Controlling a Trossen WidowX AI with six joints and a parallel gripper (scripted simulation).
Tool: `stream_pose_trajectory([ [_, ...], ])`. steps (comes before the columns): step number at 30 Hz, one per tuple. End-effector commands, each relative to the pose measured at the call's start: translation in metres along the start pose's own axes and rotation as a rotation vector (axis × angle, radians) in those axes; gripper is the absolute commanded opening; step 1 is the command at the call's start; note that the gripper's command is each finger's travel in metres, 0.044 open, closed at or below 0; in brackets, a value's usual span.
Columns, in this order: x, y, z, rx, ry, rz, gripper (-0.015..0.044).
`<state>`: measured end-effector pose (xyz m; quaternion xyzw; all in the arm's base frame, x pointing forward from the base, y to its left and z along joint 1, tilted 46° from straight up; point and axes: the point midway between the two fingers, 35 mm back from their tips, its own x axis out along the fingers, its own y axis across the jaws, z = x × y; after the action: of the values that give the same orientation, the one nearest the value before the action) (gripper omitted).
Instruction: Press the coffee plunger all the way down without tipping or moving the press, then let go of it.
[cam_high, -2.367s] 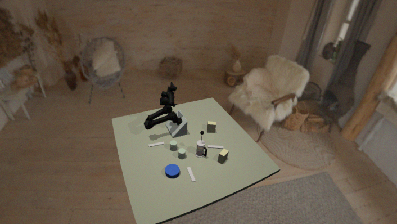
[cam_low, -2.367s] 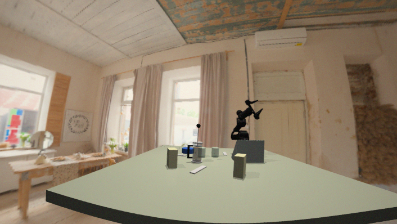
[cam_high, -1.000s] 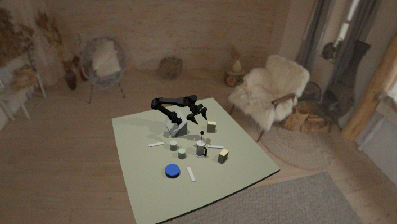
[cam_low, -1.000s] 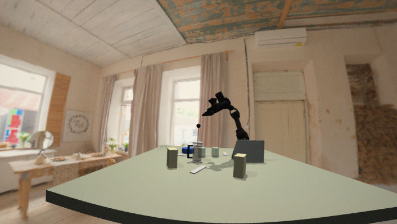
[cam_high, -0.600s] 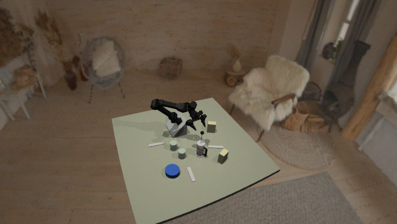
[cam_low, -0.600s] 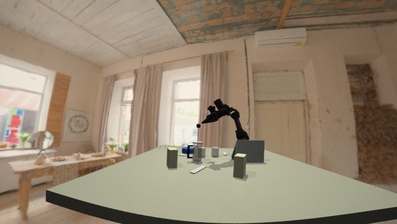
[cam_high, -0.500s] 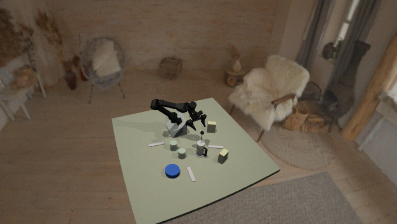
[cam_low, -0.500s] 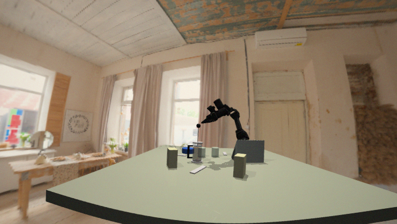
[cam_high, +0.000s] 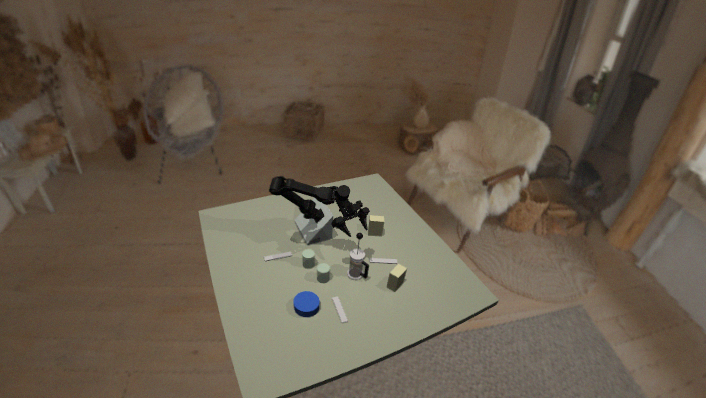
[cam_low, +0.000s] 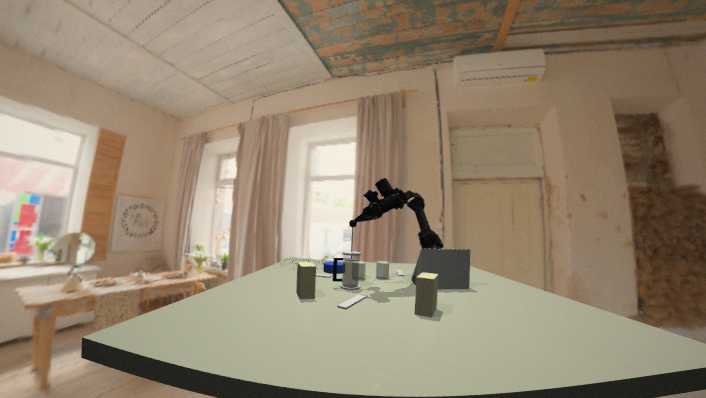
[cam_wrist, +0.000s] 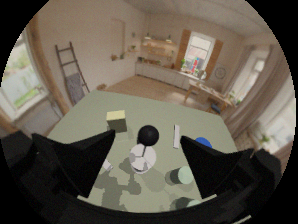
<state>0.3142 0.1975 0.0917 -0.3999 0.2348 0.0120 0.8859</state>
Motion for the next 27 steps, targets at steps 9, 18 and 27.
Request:
stream_pose_trajectory([
  [9, 0.0167, -0.0004, -0.0010, -0.006, -0.002, 0.000, 0.0414],
  [18, 0.0167, -0.0004, -0.0010, -0.006, -0.002, 0.000, 0.0177],
  [27, 0.0167, -0.0004, -0.0010, -0.006, -0.002, 0.000, 0.0127],
])
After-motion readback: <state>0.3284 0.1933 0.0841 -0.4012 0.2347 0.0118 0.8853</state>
